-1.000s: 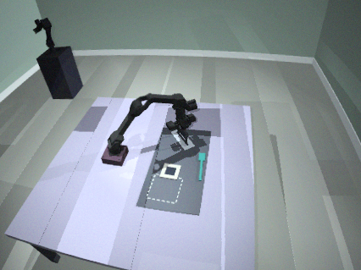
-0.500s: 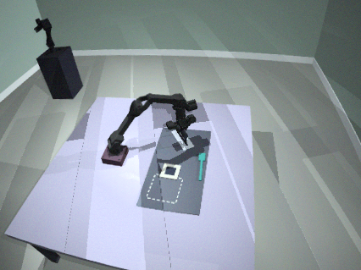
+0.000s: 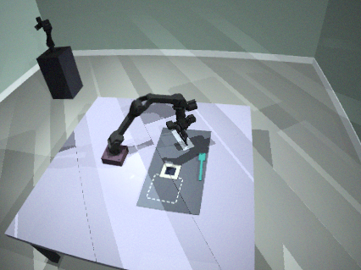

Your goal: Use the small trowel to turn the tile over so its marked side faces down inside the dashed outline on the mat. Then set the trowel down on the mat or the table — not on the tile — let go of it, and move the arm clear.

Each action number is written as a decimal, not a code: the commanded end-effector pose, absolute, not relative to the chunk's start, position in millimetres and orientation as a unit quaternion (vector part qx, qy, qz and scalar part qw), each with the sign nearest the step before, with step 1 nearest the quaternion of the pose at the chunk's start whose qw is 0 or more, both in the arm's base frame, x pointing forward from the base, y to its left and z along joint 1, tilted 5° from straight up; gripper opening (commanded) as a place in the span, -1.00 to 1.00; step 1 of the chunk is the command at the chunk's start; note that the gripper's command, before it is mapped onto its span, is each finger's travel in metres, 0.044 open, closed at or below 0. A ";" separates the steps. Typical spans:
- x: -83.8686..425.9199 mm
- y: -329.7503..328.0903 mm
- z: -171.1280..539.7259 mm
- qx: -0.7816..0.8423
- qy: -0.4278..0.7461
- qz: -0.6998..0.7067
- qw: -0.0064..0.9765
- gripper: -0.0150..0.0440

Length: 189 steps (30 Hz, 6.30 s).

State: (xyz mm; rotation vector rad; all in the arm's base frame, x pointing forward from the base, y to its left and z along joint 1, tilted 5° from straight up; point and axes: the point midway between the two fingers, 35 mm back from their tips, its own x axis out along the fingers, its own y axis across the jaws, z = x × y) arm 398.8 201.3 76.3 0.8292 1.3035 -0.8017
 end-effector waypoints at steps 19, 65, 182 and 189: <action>396.5 201.0 116.5 0.352 0.579 -0.340 0.652 0.42; 400.3 199.4 75.7 0.352 0.579 -0.340 0.652 -0.05; 400.8 211.3 110.5 0.181 0.517 -0.141 0.825 0.53; 399.2 212.6 107.2 0.087 0.504 -0.074 0.856 0.53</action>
